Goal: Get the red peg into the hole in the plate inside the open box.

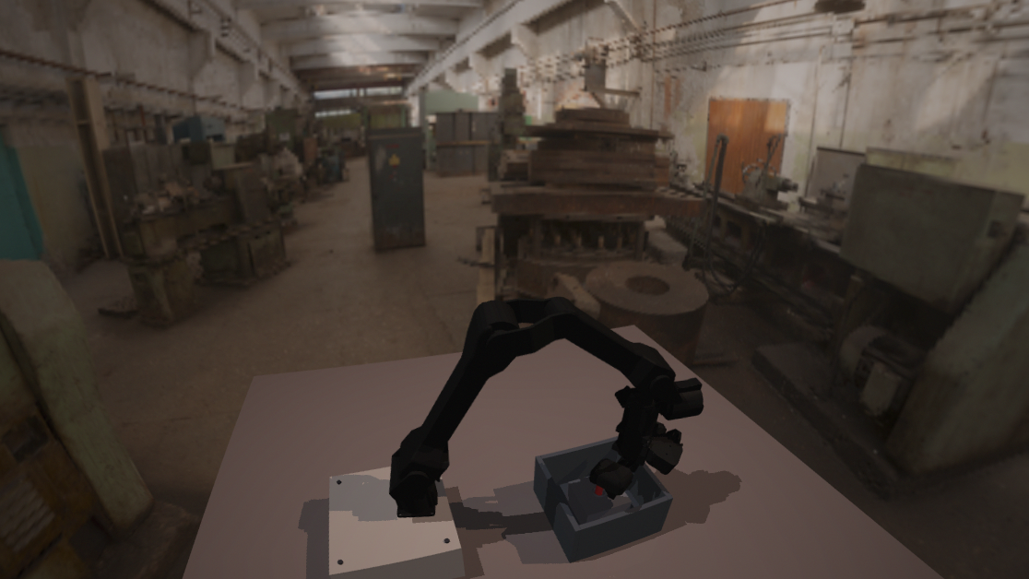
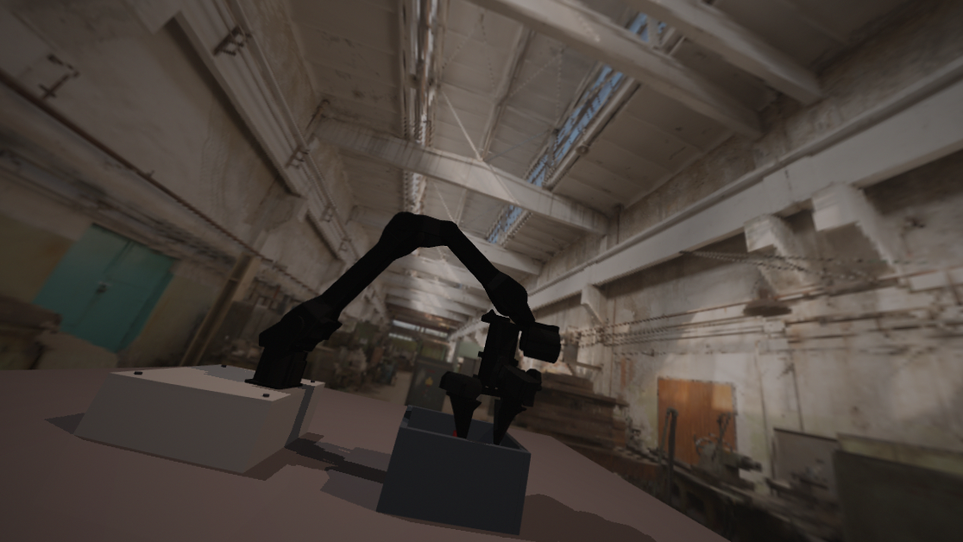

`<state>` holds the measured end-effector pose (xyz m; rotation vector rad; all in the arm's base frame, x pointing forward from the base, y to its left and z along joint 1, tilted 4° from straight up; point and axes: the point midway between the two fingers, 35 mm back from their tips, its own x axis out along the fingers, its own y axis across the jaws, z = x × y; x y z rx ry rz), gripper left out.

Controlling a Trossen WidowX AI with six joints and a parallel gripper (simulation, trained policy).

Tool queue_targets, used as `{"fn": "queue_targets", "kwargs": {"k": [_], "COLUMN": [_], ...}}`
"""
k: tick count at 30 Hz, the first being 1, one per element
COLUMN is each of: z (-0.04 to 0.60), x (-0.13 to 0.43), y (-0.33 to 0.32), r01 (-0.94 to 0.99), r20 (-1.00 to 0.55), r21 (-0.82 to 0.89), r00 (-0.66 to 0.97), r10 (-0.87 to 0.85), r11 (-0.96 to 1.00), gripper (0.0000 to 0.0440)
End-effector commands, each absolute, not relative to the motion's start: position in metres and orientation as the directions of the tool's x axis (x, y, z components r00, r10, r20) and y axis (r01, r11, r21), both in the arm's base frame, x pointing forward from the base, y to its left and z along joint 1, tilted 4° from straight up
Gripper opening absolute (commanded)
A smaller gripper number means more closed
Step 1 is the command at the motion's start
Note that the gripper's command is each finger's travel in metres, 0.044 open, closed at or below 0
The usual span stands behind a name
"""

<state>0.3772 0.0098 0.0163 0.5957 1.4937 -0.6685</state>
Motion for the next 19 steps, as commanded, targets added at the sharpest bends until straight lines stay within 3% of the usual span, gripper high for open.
{"fn": "queue_targets", "kwargs": {"k": [1, 11, 19], "z": [0.02, 0.035, 0.036], "x": [0.393, 0.436, 0.439], "y": [0.013, 0.025, 0.026], "r01": [0.723, 0.706, 0.705], "r20": [-1.0, -0.992, -0.991], "r21": [-0.003, 0.124, 0.134], "r00": [-0.006, 0.095, 0.104], "r10": [0.002, 0.081, 0.085], "r11": [0.69, 0.697, 0.697], "gripper": [0.044, 0.044, 0.044]}}
